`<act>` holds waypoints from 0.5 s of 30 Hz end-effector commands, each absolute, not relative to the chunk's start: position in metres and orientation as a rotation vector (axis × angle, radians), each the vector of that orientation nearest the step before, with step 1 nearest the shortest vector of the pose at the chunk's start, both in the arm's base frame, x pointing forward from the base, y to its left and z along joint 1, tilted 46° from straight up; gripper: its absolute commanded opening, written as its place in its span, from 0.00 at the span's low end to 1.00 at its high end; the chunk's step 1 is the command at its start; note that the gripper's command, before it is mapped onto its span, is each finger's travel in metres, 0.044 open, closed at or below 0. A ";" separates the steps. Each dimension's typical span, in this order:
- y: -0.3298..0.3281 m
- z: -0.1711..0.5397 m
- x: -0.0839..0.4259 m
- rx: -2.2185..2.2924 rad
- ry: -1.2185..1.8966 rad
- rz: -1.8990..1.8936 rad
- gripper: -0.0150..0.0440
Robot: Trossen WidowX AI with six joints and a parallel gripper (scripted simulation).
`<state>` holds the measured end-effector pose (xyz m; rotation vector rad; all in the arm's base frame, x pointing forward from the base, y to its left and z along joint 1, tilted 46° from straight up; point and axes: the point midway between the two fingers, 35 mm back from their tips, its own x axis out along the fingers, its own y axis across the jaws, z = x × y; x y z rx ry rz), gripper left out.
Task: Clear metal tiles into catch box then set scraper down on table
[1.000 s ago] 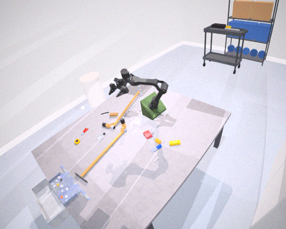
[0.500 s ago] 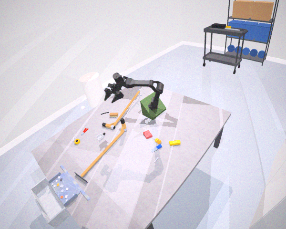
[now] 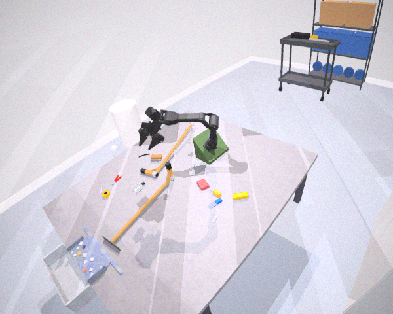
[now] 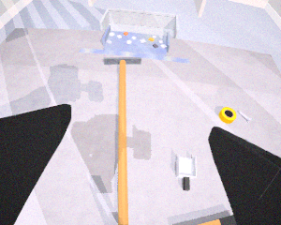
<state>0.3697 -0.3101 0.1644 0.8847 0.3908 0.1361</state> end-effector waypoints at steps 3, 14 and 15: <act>-0.303 0.155 0.391 0.876 0.450 0.154 1.00; -0.283 0.140 0.423 0.862 0.553 0.195 1.00; -0.281 0.139 0.426 0.860 0.563 0.199 1.00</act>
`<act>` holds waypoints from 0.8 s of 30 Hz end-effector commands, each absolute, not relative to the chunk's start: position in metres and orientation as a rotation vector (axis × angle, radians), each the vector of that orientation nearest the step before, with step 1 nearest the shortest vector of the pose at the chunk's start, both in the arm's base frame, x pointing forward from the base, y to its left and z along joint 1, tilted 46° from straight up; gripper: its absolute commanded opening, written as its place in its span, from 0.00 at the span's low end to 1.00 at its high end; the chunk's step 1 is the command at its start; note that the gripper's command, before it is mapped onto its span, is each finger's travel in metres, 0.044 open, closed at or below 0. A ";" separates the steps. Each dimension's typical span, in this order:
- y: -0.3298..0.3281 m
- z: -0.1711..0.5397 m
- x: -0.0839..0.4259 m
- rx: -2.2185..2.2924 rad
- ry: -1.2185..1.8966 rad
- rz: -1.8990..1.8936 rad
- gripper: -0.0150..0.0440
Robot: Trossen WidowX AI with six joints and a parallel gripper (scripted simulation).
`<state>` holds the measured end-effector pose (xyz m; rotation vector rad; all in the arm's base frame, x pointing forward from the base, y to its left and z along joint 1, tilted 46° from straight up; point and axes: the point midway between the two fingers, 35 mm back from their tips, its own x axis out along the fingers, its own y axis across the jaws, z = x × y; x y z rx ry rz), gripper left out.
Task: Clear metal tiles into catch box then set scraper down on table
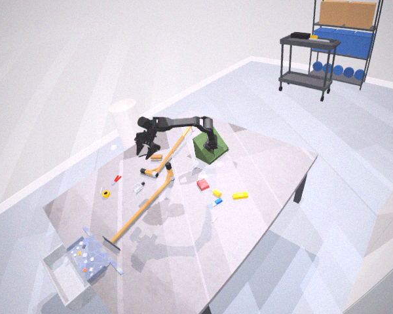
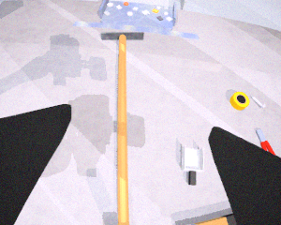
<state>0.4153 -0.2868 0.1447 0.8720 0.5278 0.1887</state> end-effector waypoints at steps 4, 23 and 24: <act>-0.272 0.133 0.437 0.853 0.602 0.215 1.00; -0.220 0.104 0.479 0.797 0.798 0.305 1.00; -0.217 0.103 0.481 0.793 0.809 0.310 1.00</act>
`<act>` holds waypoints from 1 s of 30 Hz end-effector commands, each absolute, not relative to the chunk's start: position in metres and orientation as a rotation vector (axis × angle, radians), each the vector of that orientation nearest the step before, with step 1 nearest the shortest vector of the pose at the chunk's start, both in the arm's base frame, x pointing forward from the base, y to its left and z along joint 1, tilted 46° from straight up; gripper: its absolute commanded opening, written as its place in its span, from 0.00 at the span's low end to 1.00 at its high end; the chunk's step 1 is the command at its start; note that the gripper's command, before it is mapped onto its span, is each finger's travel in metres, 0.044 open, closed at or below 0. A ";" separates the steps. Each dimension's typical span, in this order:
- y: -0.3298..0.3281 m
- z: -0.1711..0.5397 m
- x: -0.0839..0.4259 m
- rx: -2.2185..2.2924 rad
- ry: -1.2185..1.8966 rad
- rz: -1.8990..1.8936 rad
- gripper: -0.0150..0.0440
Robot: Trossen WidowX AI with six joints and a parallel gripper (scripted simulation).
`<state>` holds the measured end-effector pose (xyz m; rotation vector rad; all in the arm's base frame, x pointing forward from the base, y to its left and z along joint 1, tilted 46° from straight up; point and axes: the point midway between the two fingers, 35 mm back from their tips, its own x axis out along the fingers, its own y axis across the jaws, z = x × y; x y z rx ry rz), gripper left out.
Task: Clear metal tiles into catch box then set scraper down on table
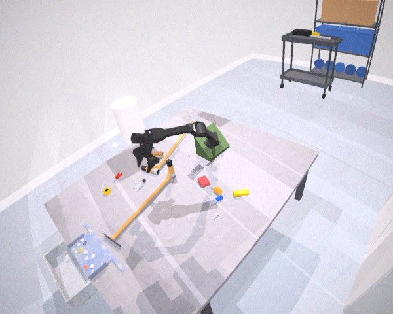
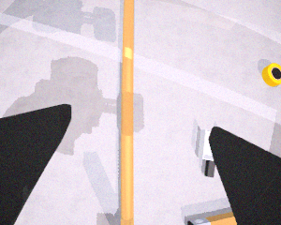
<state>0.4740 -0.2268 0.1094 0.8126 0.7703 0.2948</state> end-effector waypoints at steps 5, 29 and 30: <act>-0.201 0.095 0.490 0.773 0.862 0.337 1.00; -0.124 0.063 0.511 0.659 1.101 0.473 1.00; -0.123 0.062 0.511 0.659 1.102 0.474 1.00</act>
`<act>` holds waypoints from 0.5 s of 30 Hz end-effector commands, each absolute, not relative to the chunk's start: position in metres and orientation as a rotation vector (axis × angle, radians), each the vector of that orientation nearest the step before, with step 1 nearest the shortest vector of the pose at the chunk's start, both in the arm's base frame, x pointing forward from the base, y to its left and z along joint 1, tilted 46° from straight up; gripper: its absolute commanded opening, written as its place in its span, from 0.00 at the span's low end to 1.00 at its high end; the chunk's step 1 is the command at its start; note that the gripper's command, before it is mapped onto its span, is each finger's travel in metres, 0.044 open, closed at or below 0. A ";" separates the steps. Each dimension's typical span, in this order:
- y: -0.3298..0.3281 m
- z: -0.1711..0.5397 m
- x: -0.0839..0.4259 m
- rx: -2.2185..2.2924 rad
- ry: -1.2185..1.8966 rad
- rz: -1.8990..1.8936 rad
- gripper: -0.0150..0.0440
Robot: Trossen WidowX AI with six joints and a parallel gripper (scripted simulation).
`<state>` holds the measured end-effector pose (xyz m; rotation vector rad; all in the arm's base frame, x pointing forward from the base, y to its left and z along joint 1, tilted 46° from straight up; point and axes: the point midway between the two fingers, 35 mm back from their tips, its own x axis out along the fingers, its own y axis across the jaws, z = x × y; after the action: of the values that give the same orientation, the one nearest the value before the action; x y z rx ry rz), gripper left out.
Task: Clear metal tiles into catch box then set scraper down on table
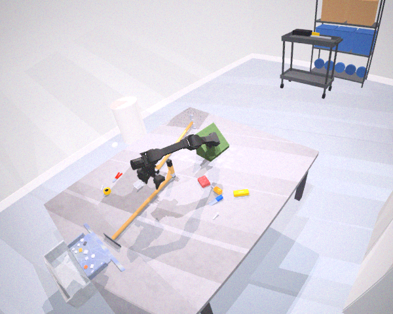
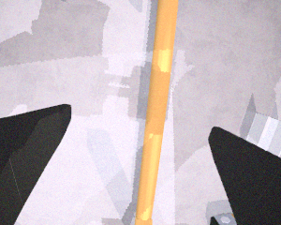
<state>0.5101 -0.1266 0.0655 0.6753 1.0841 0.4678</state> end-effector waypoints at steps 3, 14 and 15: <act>-0.125 0.062 0.509 0.661 1.100 0.473 1.00; -0.144 0.062 0.490 0.686 1.073 0.464 1.00; -0.145 0.062 0.488 0.686 1.069 0.463 1.00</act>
<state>0.4951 -0.1380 0.0587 0.6852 1.0903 0.4621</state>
